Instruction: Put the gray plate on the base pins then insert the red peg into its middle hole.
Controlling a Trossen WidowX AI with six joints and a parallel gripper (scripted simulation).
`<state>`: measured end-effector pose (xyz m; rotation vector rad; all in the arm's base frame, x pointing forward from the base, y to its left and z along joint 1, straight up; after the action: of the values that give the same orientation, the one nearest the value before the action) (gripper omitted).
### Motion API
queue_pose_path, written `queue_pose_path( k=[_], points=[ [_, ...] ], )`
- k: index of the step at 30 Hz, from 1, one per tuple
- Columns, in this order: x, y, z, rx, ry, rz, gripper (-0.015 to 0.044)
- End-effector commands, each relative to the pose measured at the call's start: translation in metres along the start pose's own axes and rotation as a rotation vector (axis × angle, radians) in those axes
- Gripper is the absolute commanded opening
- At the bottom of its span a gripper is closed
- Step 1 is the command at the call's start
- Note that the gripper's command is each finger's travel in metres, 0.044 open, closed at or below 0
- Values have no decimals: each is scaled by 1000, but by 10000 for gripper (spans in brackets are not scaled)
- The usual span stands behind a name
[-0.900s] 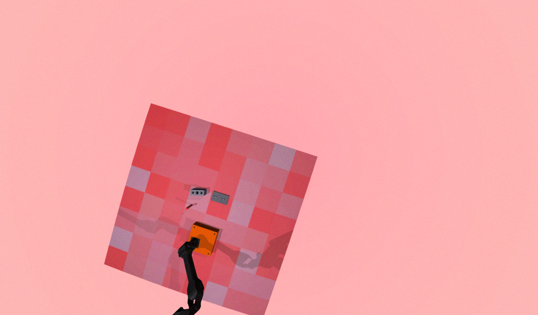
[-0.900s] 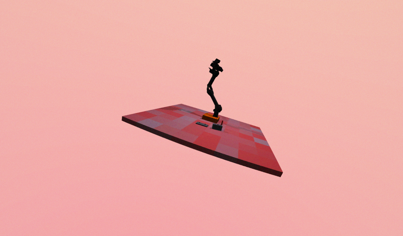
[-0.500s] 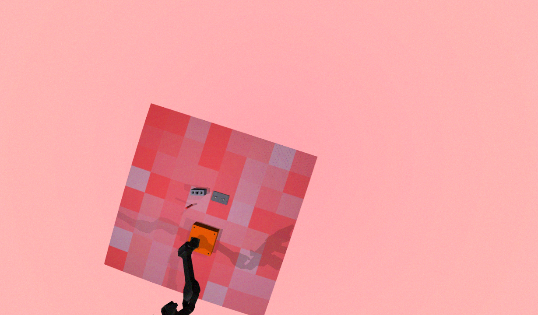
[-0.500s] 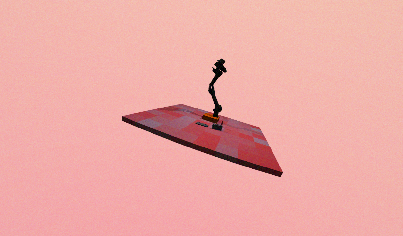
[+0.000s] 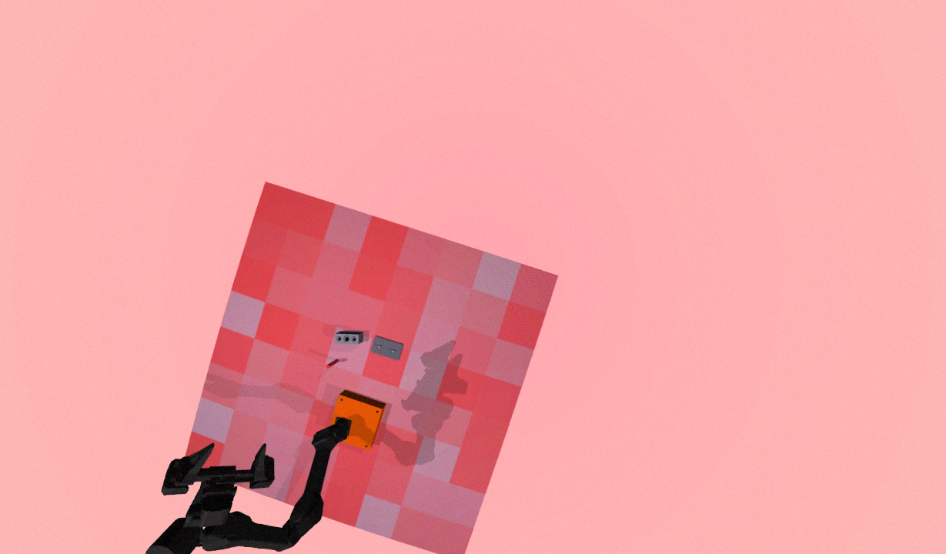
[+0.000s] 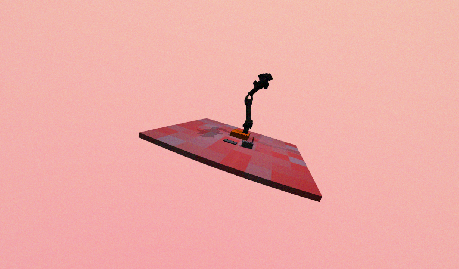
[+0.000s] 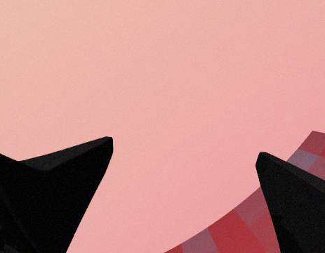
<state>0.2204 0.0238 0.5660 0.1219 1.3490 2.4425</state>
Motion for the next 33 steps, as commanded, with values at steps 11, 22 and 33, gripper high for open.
queue_pose_path(
  k=[11,22,33],
  points=[
    [-88,-208,-17,102,-172,550,440],
    [-93,-354,-120,-71,-684,1063,440],
    [-67,-397,-171,-227,-1074,1243,440]
  ],
)
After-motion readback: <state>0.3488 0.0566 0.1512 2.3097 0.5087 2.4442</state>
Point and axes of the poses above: the point midway between the two fingers, 35 mm back from their tips, its own x axis back along the fingers, its own z axis across the jaws, y = z × x, the point moved 1 cm from there along x, back along the fingers, and after that the axes turned 9 degrees about x, right-handed, at the moved point
